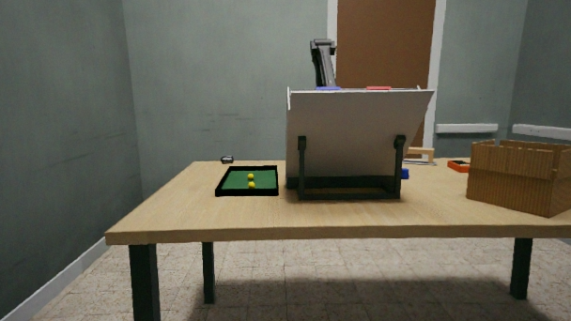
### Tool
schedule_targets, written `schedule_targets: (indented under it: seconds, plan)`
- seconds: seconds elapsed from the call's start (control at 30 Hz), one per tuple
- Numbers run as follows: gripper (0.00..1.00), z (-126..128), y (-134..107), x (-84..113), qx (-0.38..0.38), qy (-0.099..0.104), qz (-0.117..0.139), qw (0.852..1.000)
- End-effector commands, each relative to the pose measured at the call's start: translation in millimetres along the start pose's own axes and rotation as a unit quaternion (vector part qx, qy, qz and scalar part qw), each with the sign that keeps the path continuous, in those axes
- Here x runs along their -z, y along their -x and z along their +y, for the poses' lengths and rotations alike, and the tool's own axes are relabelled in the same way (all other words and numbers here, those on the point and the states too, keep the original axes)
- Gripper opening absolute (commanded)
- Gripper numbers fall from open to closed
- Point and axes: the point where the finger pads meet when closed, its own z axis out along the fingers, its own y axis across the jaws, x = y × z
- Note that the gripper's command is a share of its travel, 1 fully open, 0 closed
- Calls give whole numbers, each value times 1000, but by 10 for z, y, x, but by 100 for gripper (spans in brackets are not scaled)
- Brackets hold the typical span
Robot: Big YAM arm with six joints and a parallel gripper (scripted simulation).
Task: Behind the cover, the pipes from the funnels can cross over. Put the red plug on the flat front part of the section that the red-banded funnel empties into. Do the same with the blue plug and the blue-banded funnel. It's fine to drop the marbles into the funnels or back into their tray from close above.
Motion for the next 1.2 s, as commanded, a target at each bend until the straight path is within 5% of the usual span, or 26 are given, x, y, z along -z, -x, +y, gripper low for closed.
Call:
schedule_targets:
  seconds: [0.0,0.9,1.17]
  plan:
    - [59,-33,234,224,-5,2,-23,1000]
    - [59,-32,233,362,-6,2,-24,1000]
    - [59,-15,225,686,-6,2,-25,1000]
